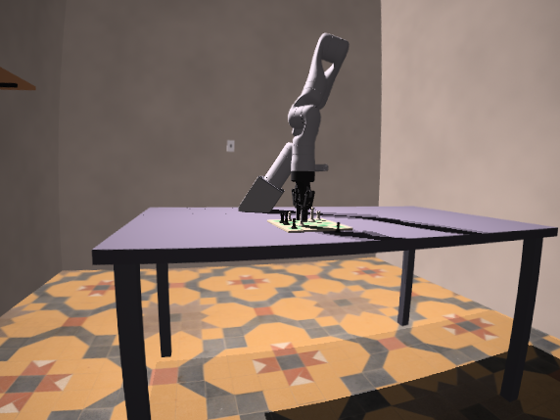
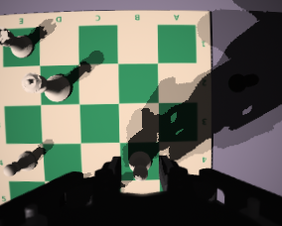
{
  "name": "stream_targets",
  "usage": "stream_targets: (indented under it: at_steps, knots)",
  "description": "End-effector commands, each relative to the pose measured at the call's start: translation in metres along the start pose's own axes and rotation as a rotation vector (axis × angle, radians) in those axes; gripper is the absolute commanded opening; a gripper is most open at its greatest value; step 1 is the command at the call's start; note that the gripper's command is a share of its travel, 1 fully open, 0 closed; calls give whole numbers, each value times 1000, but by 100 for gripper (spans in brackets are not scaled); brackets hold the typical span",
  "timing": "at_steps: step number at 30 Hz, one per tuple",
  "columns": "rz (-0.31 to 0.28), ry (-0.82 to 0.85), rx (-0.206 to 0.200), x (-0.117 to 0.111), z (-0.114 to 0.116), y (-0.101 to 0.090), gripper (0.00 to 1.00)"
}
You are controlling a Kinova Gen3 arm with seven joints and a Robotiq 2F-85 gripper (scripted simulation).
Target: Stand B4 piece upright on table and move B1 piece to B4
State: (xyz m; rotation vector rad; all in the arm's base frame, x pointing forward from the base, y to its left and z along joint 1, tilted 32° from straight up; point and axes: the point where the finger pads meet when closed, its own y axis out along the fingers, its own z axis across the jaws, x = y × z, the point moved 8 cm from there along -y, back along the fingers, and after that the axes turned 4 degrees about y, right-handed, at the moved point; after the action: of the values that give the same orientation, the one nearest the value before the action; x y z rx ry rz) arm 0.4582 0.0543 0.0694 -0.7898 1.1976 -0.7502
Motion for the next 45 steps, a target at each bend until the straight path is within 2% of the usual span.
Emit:
stream_targets:
  at_steps: [1,5,9,11,19,23,32,33,45]
  knots:
    - [-1,0,2,0,0,-2,37]
    - [-1,0,2,0,0,-9,37]
    - [-1,0,2,0,0,-26,37]
    - [-1,0,2,0,0,-26,37]
    - [-1,0,2,0,0,-68,37]
    - [-1,0,2,0,0,-83,37]
    - [-1,0,2,0,0,-91,37]
    - [-1,0,2,0,0,-91,100]
    - [-1,0,2,0,0,-91,100]
